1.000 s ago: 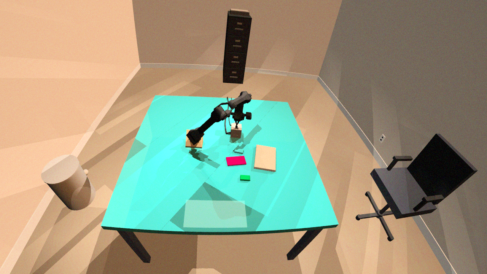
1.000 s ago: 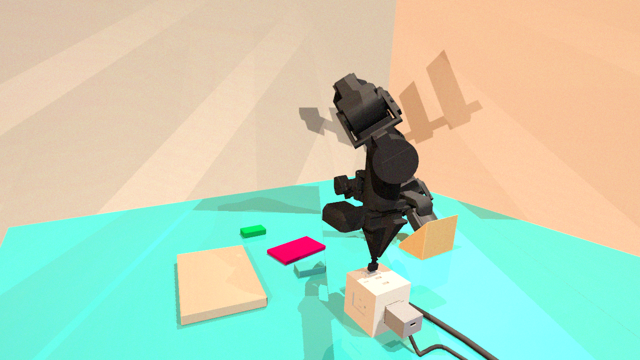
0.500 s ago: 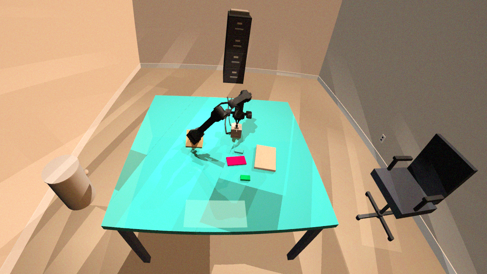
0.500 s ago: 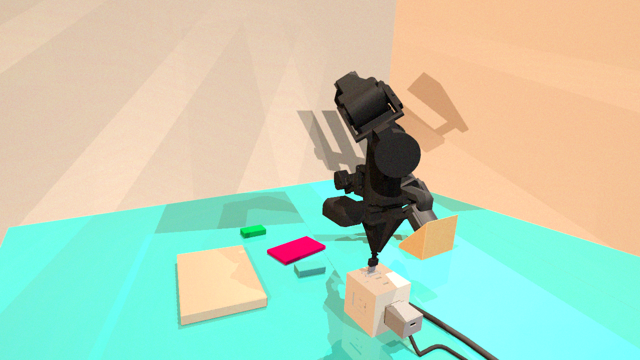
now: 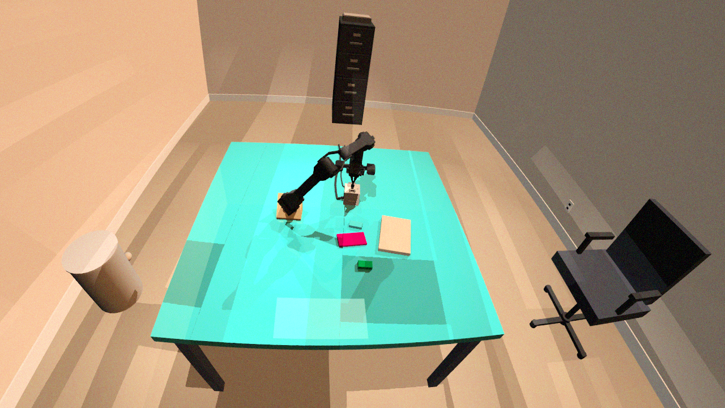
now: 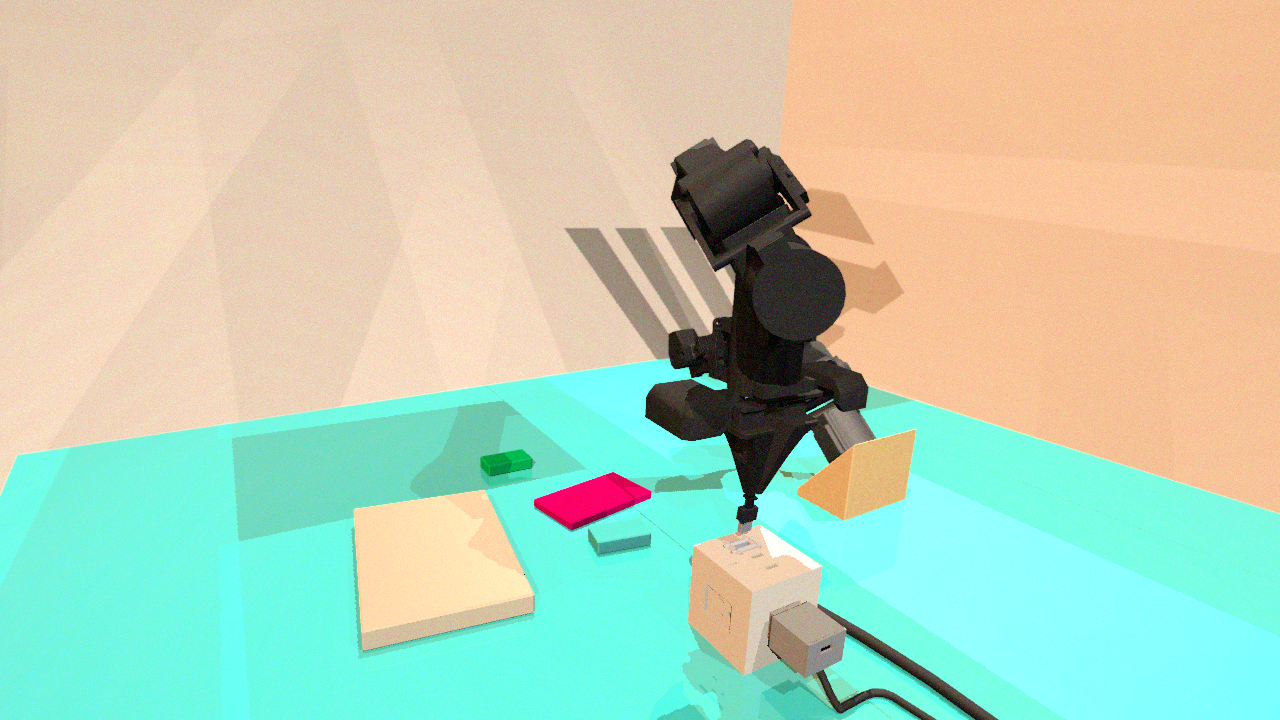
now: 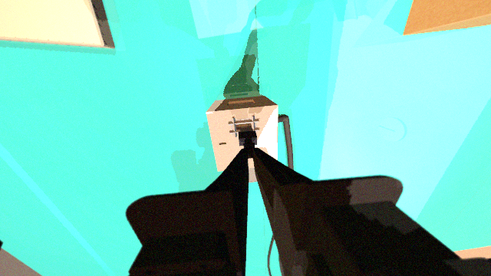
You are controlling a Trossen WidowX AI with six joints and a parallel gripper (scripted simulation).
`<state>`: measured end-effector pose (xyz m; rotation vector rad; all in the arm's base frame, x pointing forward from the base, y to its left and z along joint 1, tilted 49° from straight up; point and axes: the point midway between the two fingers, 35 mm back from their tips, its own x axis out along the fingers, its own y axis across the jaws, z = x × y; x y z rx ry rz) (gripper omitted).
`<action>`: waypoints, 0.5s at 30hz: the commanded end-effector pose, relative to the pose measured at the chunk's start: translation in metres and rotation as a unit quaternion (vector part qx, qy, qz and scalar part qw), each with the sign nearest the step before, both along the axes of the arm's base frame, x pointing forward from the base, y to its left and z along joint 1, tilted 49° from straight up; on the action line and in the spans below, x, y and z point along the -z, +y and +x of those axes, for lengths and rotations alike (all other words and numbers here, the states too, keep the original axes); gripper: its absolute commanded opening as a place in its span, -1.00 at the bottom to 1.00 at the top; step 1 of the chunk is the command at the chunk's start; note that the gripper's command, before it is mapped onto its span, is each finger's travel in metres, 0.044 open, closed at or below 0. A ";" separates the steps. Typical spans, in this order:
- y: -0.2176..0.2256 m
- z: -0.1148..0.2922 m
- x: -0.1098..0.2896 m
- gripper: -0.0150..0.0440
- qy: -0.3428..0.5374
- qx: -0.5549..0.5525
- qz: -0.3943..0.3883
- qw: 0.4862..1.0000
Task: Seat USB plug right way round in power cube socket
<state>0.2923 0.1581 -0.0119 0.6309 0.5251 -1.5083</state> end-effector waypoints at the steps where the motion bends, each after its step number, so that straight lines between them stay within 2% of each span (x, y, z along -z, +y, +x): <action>1: 0.005 0.001 -0.003 -0.49 -0.003 0.001 0.005 1.000; 15: 0.008 0.001 -0.006 -0.49 -0.002 0.001 0.004 1.000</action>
